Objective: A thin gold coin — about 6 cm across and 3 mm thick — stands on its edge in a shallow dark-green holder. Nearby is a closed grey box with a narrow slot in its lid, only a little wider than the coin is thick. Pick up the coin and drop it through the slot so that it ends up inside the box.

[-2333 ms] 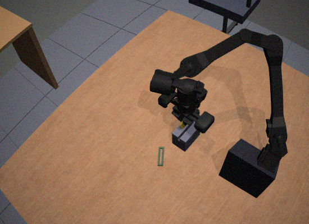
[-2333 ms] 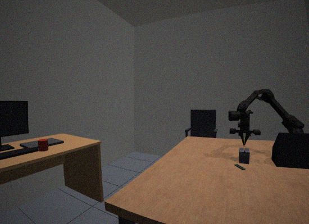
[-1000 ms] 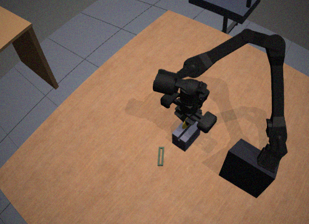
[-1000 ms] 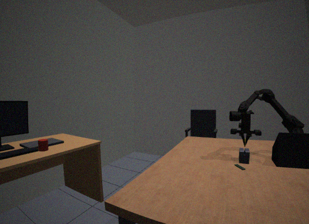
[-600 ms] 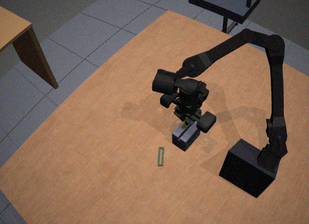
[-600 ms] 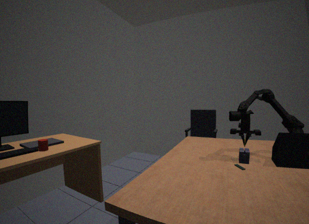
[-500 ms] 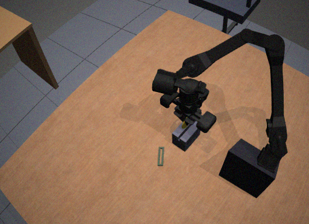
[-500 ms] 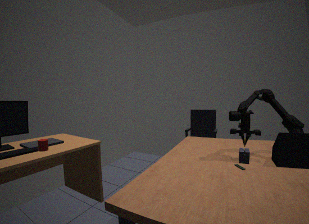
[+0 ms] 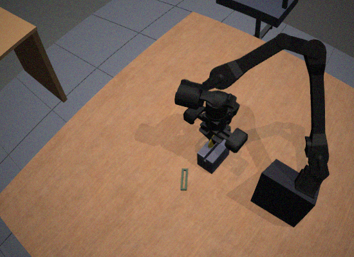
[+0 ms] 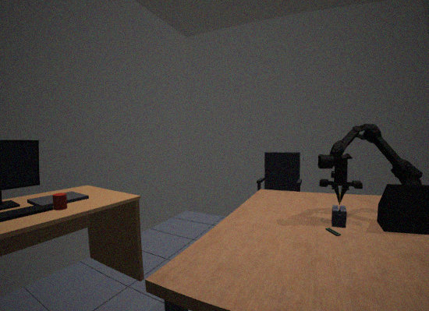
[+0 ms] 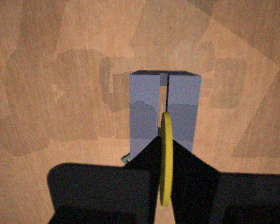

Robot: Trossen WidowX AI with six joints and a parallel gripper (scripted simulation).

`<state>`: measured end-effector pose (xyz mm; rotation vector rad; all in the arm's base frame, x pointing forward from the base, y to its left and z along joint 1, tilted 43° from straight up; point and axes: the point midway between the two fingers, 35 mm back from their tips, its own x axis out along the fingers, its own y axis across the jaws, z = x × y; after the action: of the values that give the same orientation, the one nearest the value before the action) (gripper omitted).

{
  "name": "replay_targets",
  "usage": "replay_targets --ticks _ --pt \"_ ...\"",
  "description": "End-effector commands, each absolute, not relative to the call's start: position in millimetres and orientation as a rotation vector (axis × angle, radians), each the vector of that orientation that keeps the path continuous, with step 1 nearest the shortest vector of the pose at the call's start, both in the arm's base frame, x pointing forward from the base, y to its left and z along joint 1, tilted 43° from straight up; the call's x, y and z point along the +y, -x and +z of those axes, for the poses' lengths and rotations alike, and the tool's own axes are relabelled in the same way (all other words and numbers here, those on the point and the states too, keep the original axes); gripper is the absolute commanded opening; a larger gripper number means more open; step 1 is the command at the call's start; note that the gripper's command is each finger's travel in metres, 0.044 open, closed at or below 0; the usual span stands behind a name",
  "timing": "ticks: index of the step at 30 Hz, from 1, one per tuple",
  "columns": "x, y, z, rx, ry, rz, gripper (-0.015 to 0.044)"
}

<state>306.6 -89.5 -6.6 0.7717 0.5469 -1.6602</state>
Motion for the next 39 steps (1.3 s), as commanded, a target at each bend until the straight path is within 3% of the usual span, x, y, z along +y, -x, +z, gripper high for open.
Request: replay_targets --ticks 1,38,39 --pt "-92 -303 -8 0.554 -0.761 -1.663 0.0" --pt "-102 -302 -19 0.553 -0.761 -1.664 0.0" --pt "-100 -303 -18 0.55 -0.769 -1.66 0.0026"
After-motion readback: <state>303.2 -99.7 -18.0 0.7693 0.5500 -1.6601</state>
